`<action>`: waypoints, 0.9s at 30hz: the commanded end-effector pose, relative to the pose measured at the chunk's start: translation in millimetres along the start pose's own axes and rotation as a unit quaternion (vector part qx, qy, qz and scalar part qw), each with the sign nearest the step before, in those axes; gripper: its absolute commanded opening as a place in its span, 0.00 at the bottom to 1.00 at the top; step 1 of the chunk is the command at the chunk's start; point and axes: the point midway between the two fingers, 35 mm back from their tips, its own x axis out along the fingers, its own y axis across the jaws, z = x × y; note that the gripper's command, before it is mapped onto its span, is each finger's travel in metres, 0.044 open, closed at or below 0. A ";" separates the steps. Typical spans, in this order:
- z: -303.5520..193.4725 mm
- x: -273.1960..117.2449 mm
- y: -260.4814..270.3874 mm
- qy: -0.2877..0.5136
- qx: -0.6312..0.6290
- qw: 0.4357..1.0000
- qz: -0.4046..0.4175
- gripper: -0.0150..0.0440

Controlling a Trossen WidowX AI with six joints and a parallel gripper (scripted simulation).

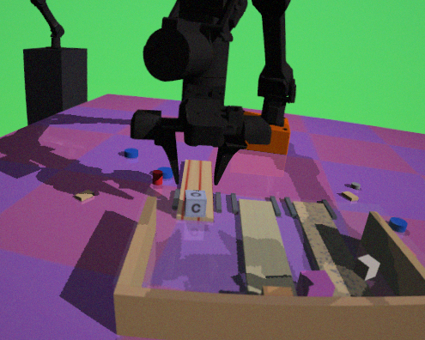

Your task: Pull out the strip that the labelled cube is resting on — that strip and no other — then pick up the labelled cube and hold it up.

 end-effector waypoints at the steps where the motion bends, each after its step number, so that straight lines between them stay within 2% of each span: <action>1: -0.4 6.8 -0.2 0.002 0.003 1.000 -0.001 0.68; 26: -1.9 43.4 0.5 0.002 0.003 1.000 -0.001 0.68; 27: -1.5 41.2 0.7 0.001 0.000 1.000 0.001 0.63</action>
